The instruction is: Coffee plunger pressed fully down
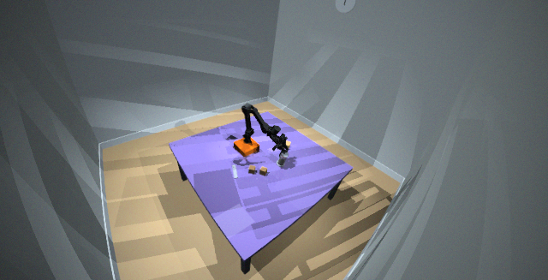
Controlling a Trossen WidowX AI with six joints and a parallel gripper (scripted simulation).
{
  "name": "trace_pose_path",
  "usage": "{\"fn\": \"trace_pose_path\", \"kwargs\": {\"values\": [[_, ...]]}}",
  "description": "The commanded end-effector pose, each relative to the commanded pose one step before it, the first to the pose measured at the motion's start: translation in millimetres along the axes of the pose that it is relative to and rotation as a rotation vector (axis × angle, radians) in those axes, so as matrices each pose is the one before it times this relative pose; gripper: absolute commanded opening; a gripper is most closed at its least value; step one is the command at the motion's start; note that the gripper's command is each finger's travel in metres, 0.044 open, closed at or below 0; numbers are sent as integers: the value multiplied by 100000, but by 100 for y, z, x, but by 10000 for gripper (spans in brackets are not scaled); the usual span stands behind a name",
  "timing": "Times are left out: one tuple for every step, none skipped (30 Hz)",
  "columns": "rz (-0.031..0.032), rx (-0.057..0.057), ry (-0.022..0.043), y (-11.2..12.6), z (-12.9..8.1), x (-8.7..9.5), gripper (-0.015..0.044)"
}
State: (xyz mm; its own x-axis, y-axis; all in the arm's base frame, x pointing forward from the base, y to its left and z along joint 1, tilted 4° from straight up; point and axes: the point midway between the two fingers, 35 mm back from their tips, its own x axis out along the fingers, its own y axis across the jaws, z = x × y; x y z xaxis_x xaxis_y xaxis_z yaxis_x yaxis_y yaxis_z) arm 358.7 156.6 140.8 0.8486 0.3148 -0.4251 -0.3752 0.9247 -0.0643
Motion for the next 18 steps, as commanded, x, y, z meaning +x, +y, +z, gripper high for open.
{"fn": "trace_pose_path", "kwargs": {"values": [[45,-906,4620,0,-1301,527,114],[0,0,-1,0,10,7,114],[0,0,-1,0,10,3,114],[-1,0,-1,0,13,4,114],[0,0,-1,-1,19,7,114],[0,0,-1,0,15,7,114],[0,0,-1,0,8,3,114],[0,0,0,0,0,0,114],[0,0,-1,0,13,6,114],[0,0,-1,0,19,4,114],[0,0,-1,0,19,8,114],[0,0,0,0,0,0,114],[0,0,-1,0,11,5,114],[0,0,-1,0,14,7,114],[0,0,-1,0,12,6,114],[0,0,-1,0,12,7,114],[0,0,-1,0,16,10,114],[0,0,-1,0,12,6,114]]}}
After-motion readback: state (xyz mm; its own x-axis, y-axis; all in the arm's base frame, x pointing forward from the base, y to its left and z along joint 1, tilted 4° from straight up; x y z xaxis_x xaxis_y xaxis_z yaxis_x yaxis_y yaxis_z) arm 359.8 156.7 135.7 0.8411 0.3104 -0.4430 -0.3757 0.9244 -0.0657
